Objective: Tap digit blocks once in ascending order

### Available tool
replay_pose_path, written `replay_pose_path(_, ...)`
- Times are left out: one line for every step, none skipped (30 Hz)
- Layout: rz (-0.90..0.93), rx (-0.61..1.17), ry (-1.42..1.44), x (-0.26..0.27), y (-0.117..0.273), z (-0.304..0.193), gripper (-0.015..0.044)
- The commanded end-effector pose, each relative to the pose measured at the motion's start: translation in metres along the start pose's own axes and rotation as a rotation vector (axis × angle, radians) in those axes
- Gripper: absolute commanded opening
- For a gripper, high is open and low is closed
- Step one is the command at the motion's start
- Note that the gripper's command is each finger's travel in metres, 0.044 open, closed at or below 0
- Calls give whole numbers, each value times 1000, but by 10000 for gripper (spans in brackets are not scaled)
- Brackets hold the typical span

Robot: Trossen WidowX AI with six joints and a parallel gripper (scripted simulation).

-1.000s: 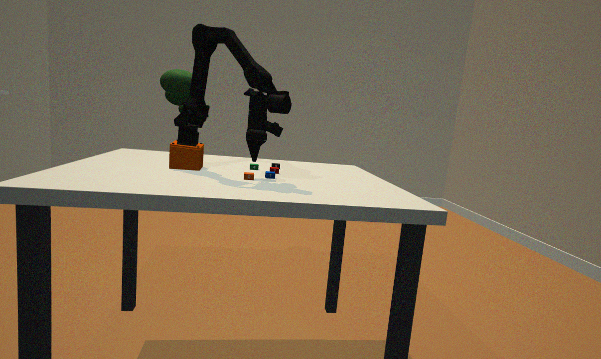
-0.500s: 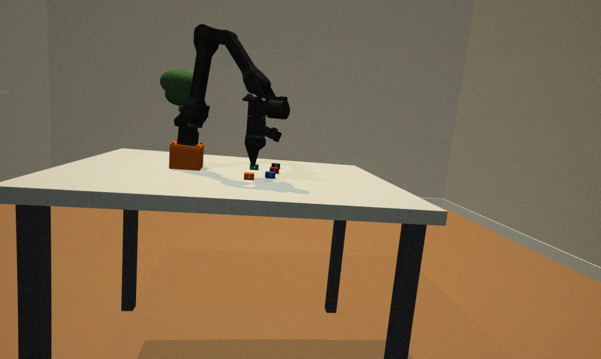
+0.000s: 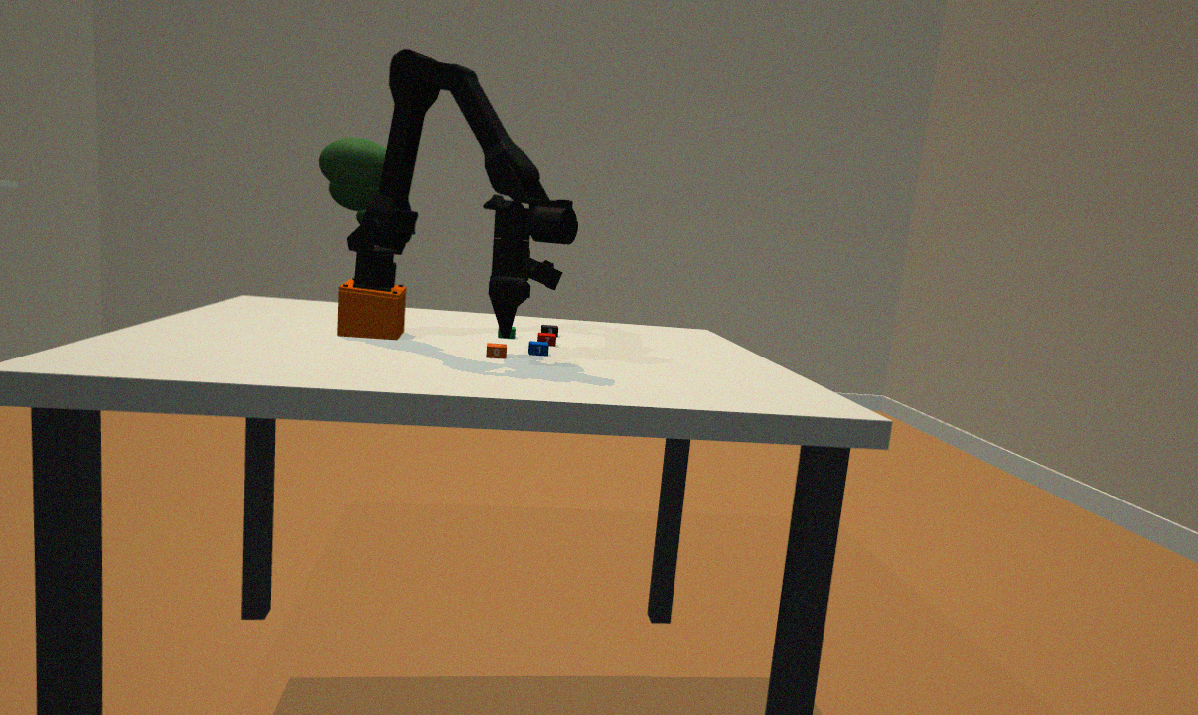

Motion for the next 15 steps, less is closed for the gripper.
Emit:
replay_pose_path(10,7,4,2,-10,-2,20)
replay_pose_path(10,7,4,2,-11,-2,20)
replay_pose_path(10,7,4,2,-13,-2,20)
replay_pose_path(10,7,4,2,-14,-2,20)
replay_pose_path(10,7,4,2,-16,-2,20)
replay_pose_path(10,7,4,2,-18,-2,20)
replay_pose_path(10,7,4,2,-19,-2,20)
replay_pose_path(10,7,4,2,-20,-2,20)
replay_pose_path(10,7,4,2,-20,-2,20)
replay_pose_path(10,7,4,2,-20,-2,20)
replay_pose_path(10,7,4,2,-20,-2,20)
replay_pose_path(10,7,4,2,-20,-2,20)
replay_pose_path(10,7,4,2,-20,-2,20)
replay_pose_path(10,7,4,2,-20,-2,20)
replay_pose_path(10,7,4,2,-20,-2,20)
Point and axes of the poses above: the point midway between the two fingers, 35 mm back from their tips, its own y axis back along the fingers, its own x axis across the jaws, z = x × y, the point moved 5 cm from there along y, back along the fingers, and after that the axes turned 7 degrees about -y, right-handed, at the moved point
